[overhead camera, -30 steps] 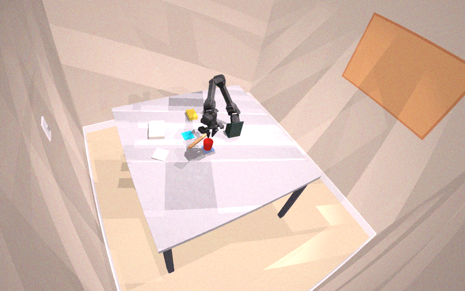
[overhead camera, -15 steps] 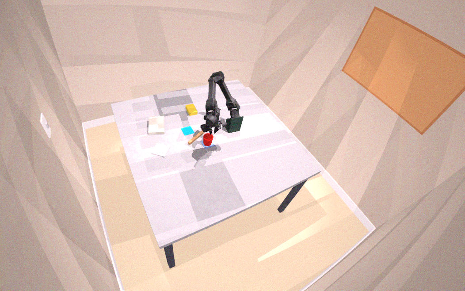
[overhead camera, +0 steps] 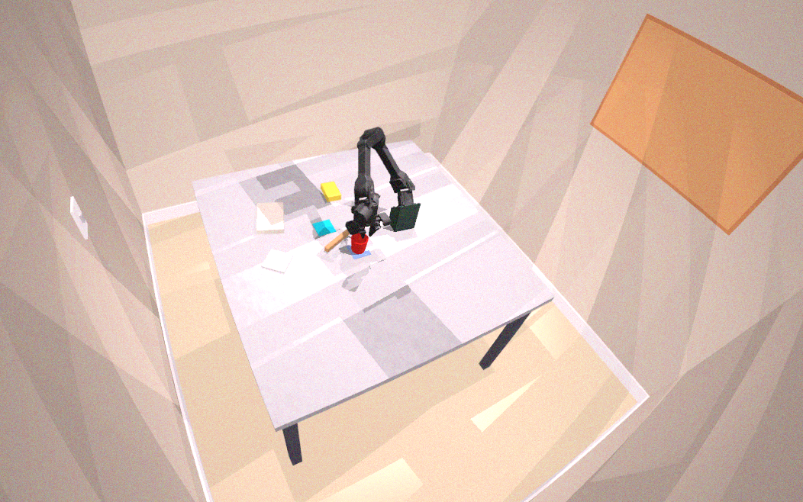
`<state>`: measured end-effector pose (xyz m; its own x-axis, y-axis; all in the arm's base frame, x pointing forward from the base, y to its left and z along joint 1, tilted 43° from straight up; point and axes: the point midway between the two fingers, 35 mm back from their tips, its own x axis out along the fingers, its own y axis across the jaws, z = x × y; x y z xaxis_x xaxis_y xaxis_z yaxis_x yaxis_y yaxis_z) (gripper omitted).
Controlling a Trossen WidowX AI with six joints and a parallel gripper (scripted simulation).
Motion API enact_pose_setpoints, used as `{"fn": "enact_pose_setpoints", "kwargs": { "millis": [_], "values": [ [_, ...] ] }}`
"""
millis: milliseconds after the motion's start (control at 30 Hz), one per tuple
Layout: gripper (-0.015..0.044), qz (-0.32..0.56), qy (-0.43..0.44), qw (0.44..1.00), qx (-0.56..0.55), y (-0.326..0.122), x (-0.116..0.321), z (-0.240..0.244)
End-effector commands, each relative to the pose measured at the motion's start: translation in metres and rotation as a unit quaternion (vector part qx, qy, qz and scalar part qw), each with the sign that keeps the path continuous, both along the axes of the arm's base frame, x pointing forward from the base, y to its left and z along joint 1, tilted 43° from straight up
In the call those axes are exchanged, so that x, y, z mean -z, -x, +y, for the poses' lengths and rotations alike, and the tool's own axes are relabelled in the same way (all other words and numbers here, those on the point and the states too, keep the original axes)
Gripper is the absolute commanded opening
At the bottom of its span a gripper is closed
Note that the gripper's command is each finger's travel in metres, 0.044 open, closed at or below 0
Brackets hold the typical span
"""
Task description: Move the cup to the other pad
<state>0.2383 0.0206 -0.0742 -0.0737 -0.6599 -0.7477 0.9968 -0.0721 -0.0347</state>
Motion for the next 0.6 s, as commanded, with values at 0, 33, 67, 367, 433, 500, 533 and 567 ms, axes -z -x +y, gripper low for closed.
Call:
{"fn": "enact_pose_setpoints", "kwargs": {
  "millis": [0,33,67,367,433,500,533,567],
  "values": [
    [0.0148,0.003,0.002,1.000,-0.001,0.001,0.005,-0.006],
    [0.0148,0.003,0.002,1.000,-0.001,0.001,0.006,-0.007],
    [0.0148,0.003,0.003,1.000,-0.001,0.001,0.007,-0.008],
    [0.0148,0.003,0.003,1.000,-0.001,0.003,0.018,-0.018],
    [0.0148,0.003,0.003,1.000,-0.001,0.004,0.020,-0.021],
    [0.0148,0.003,0.004,1.000,-0.001,0.005,0.022,-0.023],
    [0.0148,0.003,0.004,1.000,-0.001,0.005,0.023,-0.024],
    [0.0148,0.003,0.004,1.000,-0.001,0.005,0.024,-0.025]
  ]
}}
